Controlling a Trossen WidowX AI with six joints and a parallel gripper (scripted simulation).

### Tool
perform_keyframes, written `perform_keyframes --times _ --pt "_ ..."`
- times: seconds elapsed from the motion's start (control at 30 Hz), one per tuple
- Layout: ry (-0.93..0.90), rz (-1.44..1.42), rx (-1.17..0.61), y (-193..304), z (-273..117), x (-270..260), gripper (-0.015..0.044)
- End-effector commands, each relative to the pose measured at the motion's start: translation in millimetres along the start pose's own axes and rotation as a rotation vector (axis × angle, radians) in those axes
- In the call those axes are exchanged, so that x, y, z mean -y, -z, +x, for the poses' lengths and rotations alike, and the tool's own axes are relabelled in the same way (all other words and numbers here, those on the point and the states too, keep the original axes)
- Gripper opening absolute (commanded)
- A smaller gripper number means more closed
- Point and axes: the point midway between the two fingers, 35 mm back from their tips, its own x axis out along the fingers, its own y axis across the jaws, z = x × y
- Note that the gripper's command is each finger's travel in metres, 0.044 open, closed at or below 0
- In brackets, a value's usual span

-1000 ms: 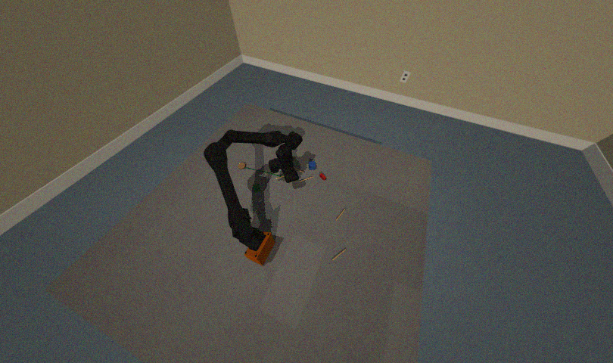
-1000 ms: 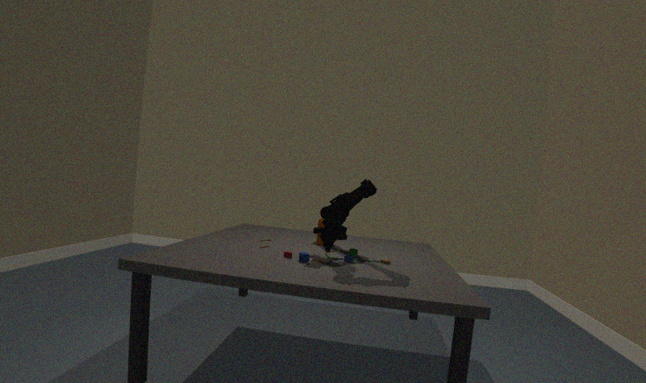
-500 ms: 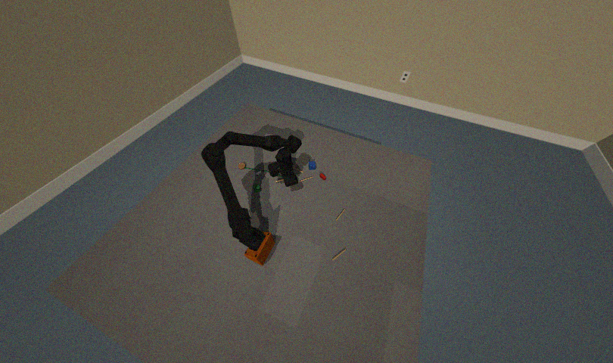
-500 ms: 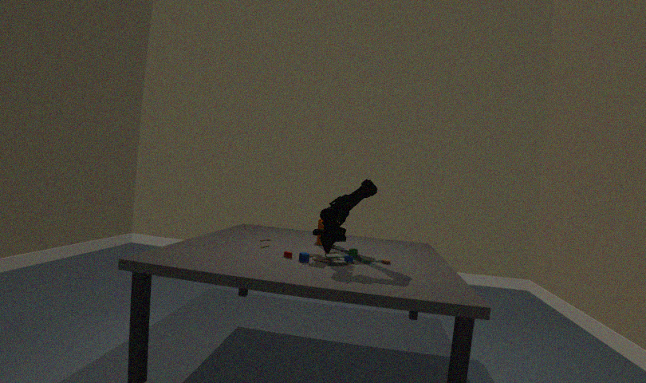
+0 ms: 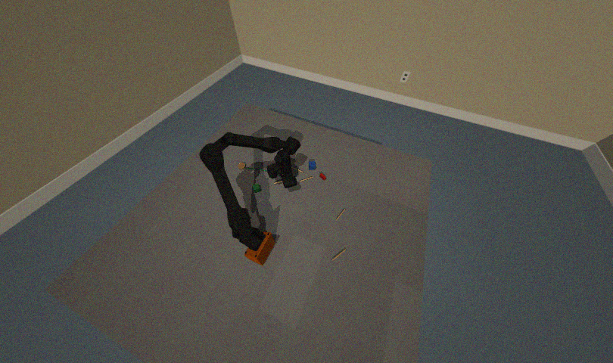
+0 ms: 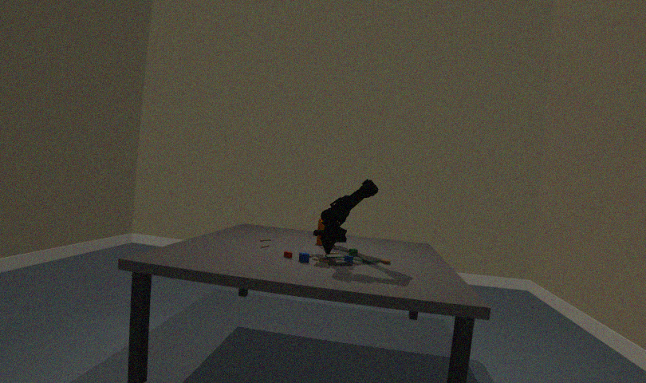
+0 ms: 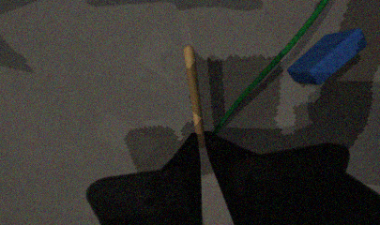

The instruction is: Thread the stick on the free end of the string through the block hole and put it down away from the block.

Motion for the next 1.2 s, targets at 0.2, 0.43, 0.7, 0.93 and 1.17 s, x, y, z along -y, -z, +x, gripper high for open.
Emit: perform_keyframes --times 0.2,0.43,0.7,0.93,1.17 --pt "0.001 0.003 0.002 -14.8 -0.3 1.6 0.0" --pt "0.0 0.003 0.001 -24.0 -0.6 2.2 0.0" --pt "0.0 0.003 0.0 -34.5 -0.9 2.5 0.0" --pt "0.0 0.003 0.0 -43.6 -1.0 2.4 0.0" --pt "0.001 0.004 0.0 -52.6 -1.1 2.0 0.0"
